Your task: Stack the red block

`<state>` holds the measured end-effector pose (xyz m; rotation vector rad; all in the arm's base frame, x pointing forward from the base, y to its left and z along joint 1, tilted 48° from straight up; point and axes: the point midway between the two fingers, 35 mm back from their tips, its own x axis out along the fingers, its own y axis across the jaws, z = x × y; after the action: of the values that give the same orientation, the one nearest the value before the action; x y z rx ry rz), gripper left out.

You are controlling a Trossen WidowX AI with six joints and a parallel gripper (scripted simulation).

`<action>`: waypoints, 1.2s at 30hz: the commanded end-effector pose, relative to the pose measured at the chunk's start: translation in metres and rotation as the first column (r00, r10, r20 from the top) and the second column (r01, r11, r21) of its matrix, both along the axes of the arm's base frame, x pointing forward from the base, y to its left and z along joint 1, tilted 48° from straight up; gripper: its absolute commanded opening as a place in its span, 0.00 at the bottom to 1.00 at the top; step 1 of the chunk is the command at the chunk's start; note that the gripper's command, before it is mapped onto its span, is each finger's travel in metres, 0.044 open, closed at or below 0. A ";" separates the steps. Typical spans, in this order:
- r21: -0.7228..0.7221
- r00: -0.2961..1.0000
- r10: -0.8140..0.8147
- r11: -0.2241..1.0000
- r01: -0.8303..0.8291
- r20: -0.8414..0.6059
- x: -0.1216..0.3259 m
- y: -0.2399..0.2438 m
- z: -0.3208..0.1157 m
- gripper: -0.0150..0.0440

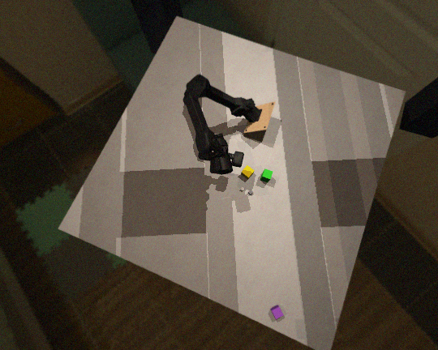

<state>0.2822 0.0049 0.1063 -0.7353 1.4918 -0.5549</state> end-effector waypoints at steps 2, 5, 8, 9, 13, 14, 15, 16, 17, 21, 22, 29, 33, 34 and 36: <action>-0.007 1.000 0.008 1.000 -0.008 -0.011 0.000 -0.005 -0.005 1.00; -0.007 1.000 0.008 1.000 -0.009 -0.010 0.002 -0.018 -0.017 1.00; -0.009 1.000 0.008 1.000 -0.008 -0.010 0.002 -0.033 -0.030 1.00; -0.009 1.000 0.008 1.000 -0.008 -0.010 0.002 -0.037 -0.034 1.00; -0.010 1.000 0.008 1.000 -0.008 -0.010 0.000 -0.040 -0.037 1.00; -0.010 1.000 0.008 1.000 -0.008 -0.010 0.000 -0.040 -0.037 1.00; -0.010 1.000 0.008 1.000 -0.008 -0.010 0.000 -0.041 -0.037 1.00; -0.010 1.000 0.008 1.000 -0.008 -0.010 0.000 -0.041 -0.038 1.00; -0.010 1.000 0.008 1.000 -0.008 -0.010 0.001 -0.042 -0.039 1.00; -0.009 1.000 0.008 1.000 -0.008 -0.009 0.001 -0.046 -0.043 1.00; -0.009 1.000 0.008 1.000 -0.008 -0.009 0.001 -0.047 -0.044 1.00; -0.009 1.000 0.008 1.000 -0.008 -0.009 0.002 -0.056 -0.051 1.00; -0.010 1.000 0.008 1.000 -0.008 -0.009 0.002 -0.061 -0.056 1.00; -0.010 1.000 0.008 1.000 -0.008 -0.009 0.002 -0.062 -0.057 1.00; -0.010 1.000 0.008 1.000 -0.008 -0.009 0.002 -0.064 -0.059 1.00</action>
<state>0.2860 -0.0545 0.0515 -0.7457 1.4879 -0.5528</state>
